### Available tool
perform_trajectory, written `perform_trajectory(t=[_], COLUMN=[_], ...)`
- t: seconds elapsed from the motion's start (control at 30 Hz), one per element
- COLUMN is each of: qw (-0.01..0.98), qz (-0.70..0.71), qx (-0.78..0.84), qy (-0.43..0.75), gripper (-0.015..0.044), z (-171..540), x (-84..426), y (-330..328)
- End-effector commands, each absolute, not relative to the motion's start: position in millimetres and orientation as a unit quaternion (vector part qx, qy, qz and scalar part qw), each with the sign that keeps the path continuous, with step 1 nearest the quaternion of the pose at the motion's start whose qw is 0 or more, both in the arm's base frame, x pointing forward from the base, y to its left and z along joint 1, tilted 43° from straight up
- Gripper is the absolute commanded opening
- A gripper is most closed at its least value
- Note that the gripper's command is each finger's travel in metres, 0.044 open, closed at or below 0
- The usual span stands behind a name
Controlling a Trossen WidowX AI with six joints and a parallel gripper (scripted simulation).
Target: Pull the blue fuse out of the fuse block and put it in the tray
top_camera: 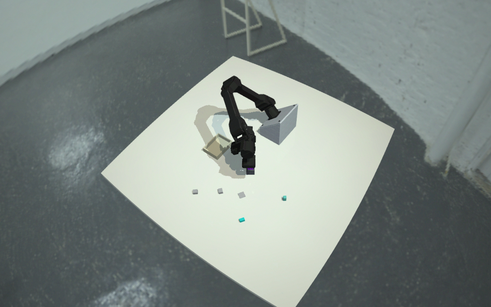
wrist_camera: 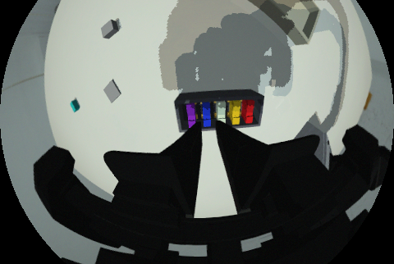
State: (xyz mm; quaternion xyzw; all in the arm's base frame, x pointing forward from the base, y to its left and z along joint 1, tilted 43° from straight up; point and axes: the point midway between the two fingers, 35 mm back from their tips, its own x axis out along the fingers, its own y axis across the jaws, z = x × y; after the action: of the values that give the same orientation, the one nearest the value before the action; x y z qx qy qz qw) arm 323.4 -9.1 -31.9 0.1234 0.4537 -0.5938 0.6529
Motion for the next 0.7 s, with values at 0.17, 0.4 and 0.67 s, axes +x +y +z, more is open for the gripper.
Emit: perform_trajectory(t=[0.17, 0.4, 0.67], qw=[0.652, 0.652, 0.652], qz=[-0.594, -0.594, -0.594], qx=[0.12, 0.12, 0.12], qy=[0.456, 0.456, 0.456], gripper=[0.0065, 0.0065, 0.0065], z=[-39.9, -45.4, -51.2], x=[320.9, 320.1, 319.3], y=[-15.4, -19.4, -23.5])
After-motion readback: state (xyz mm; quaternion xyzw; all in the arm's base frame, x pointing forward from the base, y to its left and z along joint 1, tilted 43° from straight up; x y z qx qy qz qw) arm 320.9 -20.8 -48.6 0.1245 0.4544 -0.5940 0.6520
